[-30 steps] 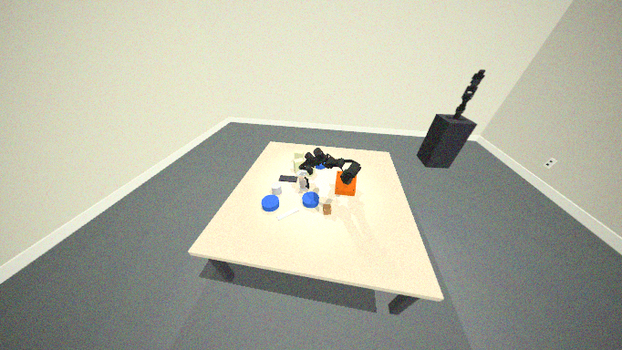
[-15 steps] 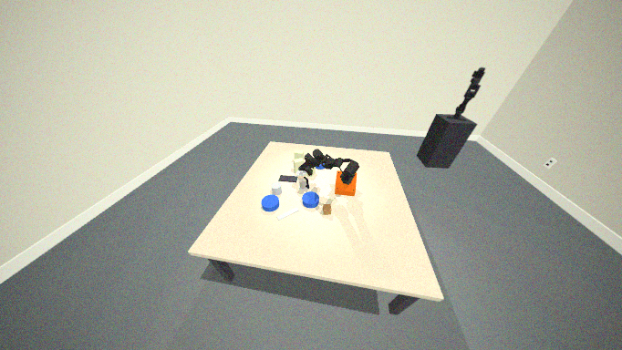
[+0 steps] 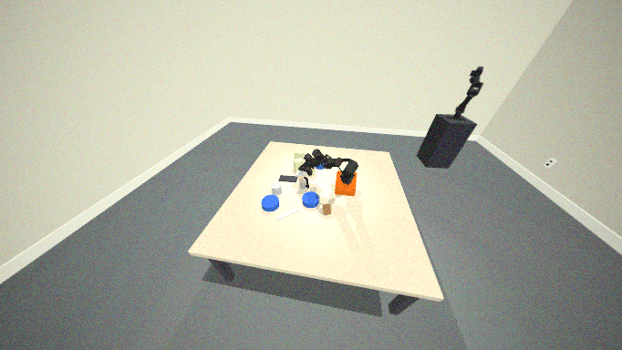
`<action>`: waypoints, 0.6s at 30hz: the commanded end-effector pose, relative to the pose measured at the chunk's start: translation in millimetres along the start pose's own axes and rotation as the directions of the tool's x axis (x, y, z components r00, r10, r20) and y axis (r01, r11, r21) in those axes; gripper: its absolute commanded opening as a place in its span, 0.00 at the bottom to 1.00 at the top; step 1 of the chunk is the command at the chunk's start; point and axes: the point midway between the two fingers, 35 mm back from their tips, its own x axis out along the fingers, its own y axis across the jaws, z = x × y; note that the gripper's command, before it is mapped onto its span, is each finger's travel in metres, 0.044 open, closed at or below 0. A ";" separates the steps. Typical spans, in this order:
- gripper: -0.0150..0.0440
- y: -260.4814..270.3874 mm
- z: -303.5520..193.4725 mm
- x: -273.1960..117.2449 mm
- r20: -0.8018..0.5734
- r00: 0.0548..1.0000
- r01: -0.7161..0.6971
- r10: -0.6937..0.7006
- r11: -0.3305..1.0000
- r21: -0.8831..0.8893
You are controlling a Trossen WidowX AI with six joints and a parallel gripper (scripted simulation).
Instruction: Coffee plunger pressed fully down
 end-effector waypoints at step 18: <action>0.55 -0.4 0.4 0.7 -0.001 1.000 -0.001 0.001 1.000 0.002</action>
